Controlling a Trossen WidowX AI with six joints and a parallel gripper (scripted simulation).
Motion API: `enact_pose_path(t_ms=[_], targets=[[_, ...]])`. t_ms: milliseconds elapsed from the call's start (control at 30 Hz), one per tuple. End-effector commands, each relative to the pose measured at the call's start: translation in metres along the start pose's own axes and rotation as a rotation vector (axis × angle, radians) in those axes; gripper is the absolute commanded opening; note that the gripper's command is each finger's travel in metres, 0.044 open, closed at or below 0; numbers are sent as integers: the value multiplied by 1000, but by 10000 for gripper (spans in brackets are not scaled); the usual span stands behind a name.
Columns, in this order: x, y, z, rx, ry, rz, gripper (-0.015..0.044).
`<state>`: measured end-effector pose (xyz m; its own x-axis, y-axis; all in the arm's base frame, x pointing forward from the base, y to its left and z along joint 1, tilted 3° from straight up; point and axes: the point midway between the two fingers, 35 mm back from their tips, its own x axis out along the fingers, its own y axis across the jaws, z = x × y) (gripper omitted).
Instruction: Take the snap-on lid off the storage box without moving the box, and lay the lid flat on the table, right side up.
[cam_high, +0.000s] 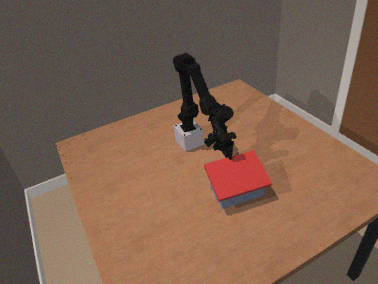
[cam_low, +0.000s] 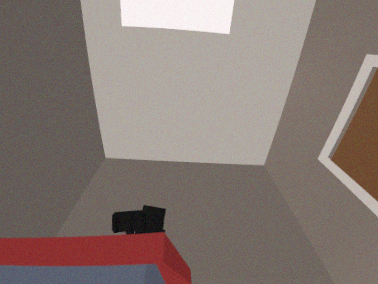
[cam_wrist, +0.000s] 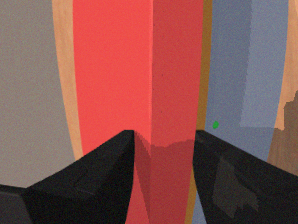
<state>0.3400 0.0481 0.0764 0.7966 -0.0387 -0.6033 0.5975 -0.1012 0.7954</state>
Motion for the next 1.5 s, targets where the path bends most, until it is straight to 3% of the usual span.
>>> enact_pose_path(t_ms=[0,1467], targets=[[-3,8,-1,-3,6,4,0],[-14,76,-1,-4,6,8,0]])
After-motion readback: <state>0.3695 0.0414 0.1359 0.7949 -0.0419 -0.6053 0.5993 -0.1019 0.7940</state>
